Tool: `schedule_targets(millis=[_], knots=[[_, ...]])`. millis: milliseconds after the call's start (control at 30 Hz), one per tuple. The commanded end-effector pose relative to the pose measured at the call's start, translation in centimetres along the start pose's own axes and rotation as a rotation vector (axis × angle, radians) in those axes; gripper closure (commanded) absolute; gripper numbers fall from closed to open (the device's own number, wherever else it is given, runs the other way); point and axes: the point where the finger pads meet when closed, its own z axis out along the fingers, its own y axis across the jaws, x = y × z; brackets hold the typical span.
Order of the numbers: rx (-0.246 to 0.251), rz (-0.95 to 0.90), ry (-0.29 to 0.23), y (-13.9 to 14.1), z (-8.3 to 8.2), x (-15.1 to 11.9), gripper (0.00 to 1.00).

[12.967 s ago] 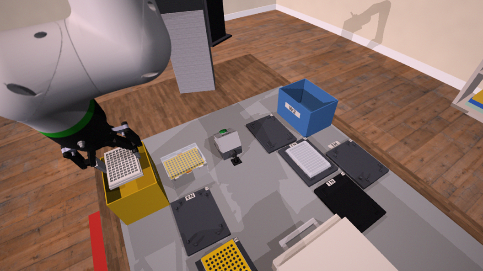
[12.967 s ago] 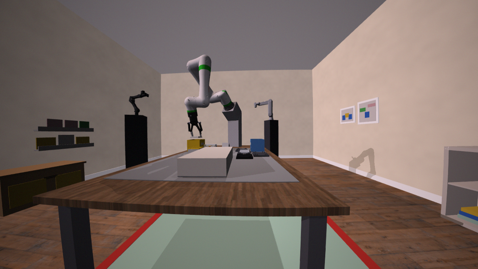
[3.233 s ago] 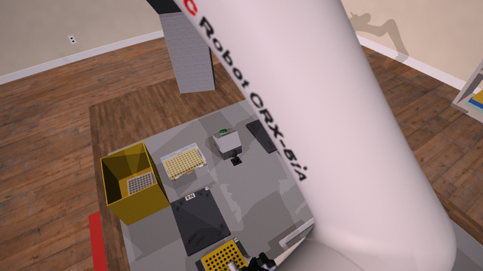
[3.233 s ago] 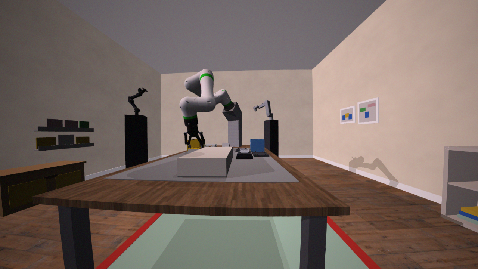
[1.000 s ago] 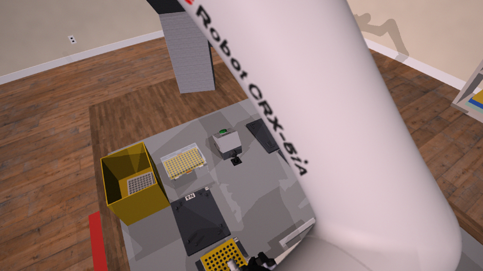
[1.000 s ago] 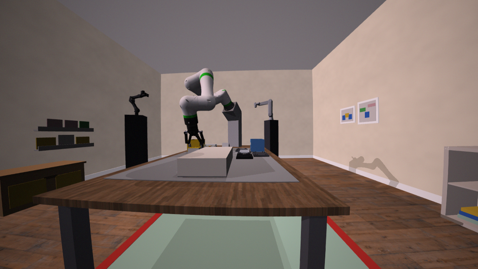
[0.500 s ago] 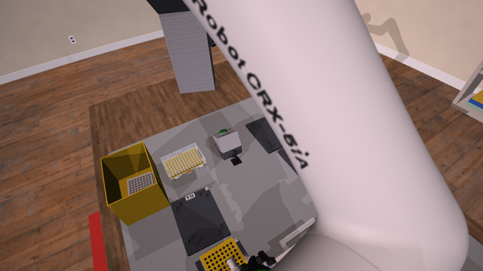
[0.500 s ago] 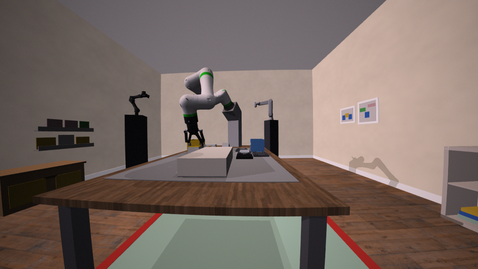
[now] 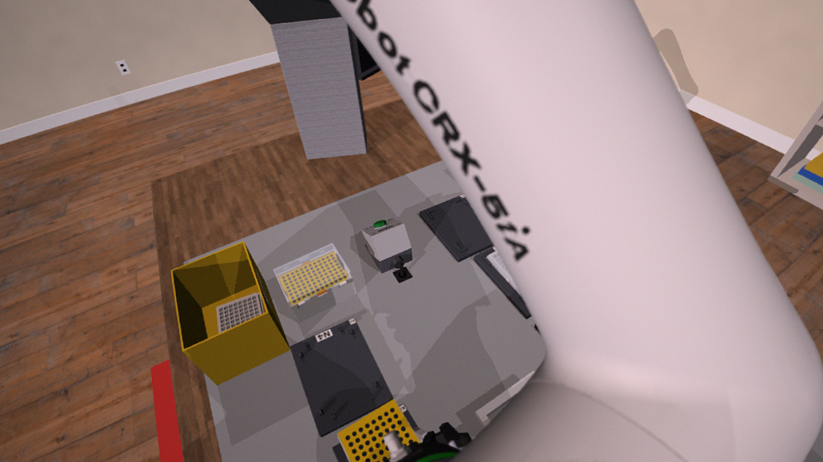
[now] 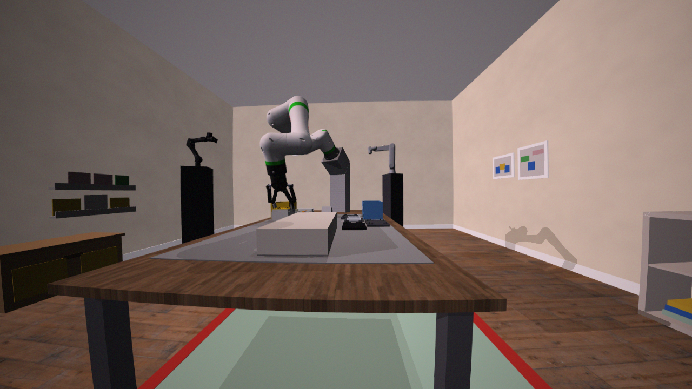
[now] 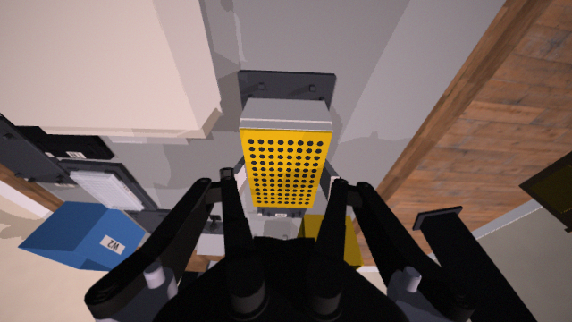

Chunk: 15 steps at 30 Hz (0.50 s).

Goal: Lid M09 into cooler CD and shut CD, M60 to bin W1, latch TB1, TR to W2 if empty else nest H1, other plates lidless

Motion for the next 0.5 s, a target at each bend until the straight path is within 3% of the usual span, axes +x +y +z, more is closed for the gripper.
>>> schedule_targets(millis=[0,467], knots=[[0.000,0.000,0.000,0.0,-0.5,-0.2,1.00],[0.000,0.000,0.000,0.0,-2.0,-0.9,1.00]])
